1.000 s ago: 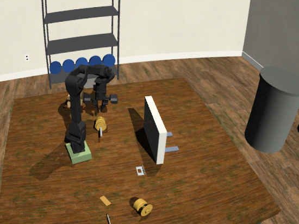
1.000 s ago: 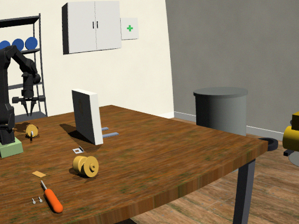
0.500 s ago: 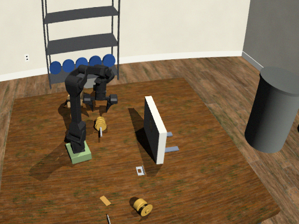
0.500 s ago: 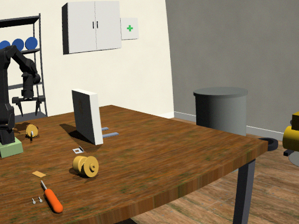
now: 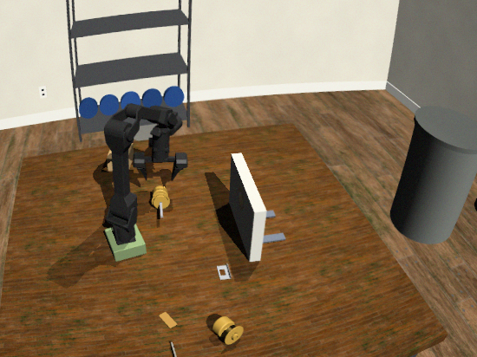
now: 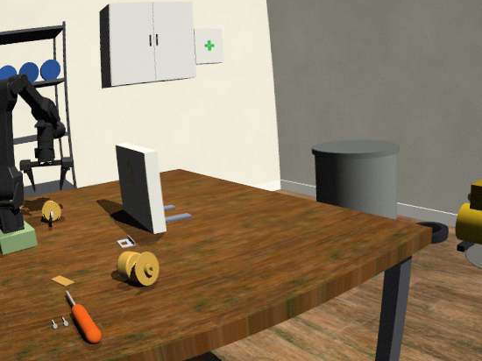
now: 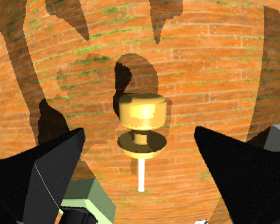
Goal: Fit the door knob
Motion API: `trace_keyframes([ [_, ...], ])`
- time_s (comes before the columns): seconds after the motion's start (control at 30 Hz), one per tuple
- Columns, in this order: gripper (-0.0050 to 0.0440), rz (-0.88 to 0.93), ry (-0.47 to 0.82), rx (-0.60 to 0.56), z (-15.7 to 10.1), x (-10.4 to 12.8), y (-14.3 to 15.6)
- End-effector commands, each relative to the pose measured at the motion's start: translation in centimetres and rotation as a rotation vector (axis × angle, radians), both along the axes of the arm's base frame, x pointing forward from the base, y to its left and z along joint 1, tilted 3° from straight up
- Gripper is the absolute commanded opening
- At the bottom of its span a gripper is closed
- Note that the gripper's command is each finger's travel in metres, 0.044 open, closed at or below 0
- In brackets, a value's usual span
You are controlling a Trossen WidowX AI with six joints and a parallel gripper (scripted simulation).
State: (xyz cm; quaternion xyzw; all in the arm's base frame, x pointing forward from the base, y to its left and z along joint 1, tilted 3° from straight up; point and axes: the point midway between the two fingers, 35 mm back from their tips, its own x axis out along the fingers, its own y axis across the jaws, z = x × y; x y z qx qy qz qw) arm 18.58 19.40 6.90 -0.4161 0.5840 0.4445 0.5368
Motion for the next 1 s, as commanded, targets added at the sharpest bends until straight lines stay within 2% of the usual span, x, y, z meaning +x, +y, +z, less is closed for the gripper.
trace_keyframes([
  [0.0, 0.044, -0.005, 0.004, -0.013, -1.0, -0.1, -0.2],
  [0.97, 0.044, -0.005, 0.004, -0.013, -4.8, -0.1, -0.6],
])
